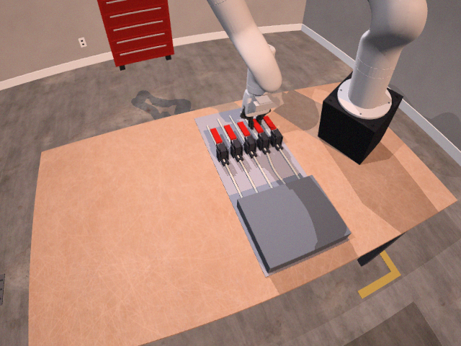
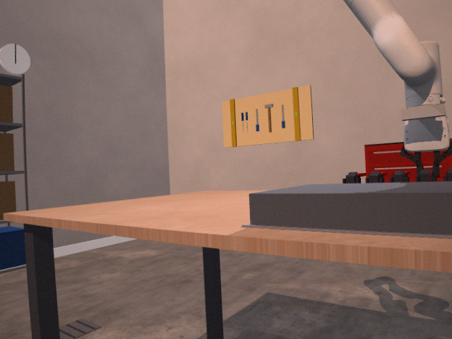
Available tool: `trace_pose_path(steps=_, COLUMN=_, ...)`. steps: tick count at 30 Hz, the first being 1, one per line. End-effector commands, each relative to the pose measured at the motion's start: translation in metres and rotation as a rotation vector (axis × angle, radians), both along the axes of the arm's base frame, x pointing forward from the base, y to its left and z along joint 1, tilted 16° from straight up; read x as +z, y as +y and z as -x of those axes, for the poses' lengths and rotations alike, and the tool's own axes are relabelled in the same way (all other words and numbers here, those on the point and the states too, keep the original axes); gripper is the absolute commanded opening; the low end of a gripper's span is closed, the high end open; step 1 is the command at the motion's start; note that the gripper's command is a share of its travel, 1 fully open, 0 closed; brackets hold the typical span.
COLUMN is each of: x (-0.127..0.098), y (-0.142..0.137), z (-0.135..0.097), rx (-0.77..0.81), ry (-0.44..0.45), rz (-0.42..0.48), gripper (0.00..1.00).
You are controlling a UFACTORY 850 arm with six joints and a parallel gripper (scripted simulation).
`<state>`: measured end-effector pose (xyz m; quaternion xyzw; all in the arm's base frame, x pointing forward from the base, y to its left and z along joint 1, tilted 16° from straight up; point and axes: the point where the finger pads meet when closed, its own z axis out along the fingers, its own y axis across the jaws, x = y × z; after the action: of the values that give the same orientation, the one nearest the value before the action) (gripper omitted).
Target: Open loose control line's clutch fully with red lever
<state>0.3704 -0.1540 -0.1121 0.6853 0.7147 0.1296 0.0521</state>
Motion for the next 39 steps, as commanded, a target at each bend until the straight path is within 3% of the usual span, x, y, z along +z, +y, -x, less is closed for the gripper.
trace_pose_path(steps=1, x=0.0, y=0.0, z=0.0, rx=0.0, ry=0.0, rz=0.0, gripper=0.0)
trace_pose_path(steps=18, x=0.0, y=0.0, z=0.0, rx=0.0, ry=0.0, rz=0.0, gripper=0.0)
trace_pose_path(steps=39, x=0.02, y=0.003, z=0.005, rx=0.0, ry=0.0, rz=0.0, gripper=0.0)
